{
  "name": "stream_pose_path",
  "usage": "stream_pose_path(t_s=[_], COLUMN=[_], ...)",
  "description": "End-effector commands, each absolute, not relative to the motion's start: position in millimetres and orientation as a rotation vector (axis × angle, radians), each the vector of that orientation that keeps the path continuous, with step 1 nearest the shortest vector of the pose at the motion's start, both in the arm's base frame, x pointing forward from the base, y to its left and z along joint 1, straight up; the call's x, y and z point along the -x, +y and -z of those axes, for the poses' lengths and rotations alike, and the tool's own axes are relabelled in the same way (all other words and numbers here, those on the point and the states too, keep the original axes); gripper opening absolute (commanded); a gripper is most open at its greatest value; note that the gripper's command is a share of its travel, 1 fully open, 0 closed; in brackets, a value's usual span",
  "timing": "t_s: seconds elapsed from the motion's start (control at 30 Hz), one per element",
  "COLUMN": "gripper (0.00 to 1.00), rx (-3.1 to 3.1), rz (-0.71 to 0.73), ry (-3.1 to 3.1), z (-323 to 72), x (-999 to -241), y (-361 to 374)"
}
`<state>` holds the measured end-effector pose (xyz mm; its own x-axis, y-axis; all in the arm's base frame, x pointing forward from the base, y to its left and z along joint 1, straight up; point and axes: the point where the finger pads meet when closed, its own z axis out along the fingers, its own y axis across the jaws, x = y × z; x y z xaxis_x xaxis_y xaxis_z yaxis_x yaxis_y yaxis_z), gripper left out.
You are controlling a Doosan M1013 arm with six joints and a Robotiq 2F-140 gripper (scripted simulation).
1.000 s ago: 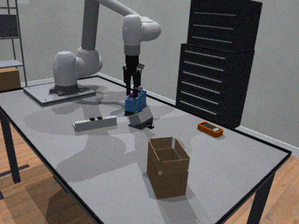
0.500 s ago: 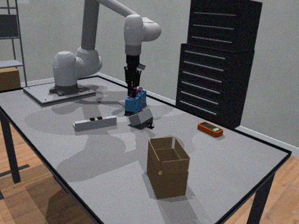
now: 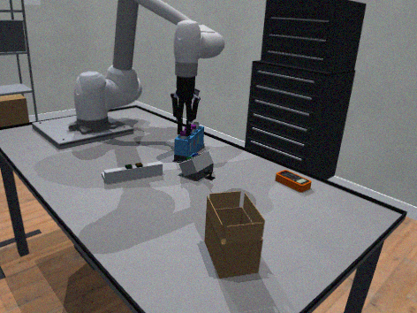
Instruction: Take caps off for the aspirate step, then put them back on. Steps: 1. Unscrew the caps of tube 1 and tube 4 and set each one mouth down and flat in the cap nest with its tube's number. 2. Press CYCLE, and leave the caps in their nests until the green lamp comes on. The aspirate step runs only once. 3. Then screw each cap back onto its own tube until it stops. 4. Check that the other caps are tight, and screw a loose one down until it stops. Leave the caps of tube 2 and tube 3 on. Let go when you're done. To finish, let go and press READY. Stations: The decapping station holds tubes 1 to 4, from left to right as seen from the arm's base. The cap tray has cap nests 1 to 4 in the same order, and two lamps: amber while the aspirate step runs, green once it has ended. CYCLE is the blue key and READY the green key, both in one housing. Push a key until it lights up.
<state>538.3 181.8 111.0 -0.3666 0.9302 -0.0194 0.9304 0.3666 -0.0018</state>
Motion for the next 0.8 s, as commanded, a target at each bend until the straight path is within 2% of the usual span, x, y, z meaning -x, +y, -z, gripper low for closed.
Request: stream_pose_path(t_s=[0.0, 0.37, 0.63, 0.67, 0.77], gripper=[0.30, 0.30, 0.30, 0.41, 0.41], rx=[-1.551, -0.755, -0.755, -0.755, -0.755], rz=[0.001, 0.002, 0.002, 0.002, 0.002], ry=[2.730, 3.048, 3.048, 3.048, 3.048], z=[-111.7, -112.0, -112.1, -111.9, -111.9], x=[-538.8, -538.8, -538.8, -538.8, -538.8], y=[181.8, 181.8, 181.8, 181.8, 181.8])
